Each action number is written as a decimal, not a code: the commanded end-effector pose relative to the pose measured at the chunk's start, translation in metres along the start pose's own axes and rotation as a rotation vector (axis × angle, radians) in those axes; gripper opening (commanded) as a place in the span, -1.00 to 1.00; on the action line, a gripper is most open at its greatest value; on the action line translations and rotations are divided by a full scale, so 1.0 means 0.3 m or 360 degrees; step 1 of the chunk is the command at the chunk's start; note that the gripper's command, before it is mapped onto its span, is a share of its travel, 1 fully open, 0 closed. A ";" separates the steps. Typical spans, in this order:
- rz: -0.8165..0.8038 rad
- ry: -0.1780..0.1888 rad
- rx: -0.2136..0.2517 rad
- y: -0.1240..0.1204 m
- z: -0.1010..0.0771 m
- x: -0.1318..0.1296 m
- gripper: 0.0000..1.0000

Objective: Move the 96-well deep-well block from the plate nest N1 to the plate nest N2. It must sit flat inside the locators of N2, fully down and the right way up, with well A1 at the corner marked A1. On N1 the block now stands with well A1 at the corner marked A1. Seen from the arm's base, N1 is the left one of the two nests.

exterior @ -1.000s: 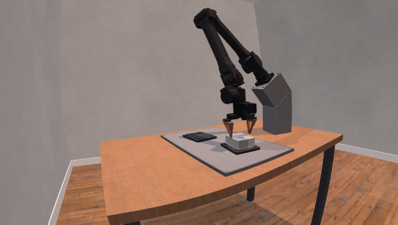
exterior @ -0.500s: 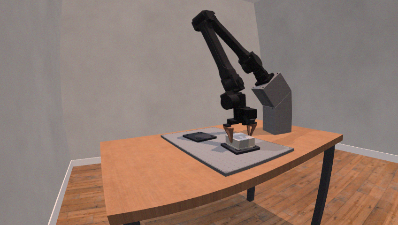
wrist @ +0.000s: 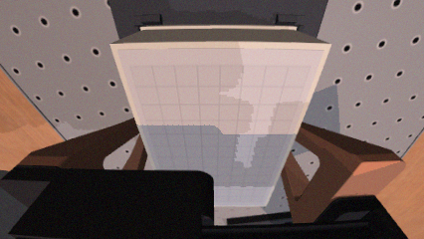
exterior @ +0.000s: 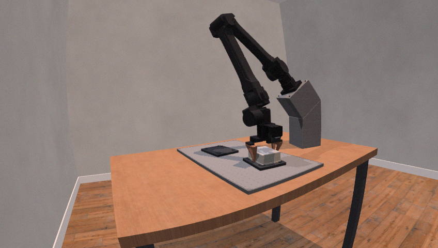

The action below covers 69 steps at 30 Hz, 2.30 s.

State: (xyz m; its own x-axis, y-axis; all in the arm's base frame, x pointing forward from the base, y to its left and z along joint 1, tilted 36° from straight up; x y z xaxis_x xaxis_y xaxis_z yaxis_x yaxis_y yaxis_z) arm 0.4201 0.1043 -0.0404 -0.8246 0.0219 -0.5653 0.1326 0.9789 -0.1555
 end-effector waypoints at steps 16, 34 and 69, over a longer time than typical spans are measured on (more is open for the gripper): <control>-0.0002 -0.0033 -0.0025 0.013 -0.013 -0.023 -1.00; -0.0002 -0.0033 -0.0025 0.013 -0.013 -0.023 -1.00; -0.0002 -0.0039 -0.0035 0.023 -0.134 -0.019 -1.00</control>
State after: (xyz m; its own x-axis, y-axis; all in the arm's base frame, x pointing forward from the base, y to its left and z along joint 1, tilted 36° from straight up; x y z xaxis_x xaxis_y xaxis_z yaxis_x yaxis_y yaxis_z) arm 0.4087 0.1080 -0.0185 -0.8191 0.0187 -0.5733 0.1293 0.9798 -0.1528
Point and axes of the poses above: the point where the finger pads meet when closed, its own z axis out along the fingers, its own x axis across the jaws, y = z × x, the point moved 3 cm from there along -z, back along the fingers, and after that the axes turned 7 degrees about -z, right-handed, at the moved point
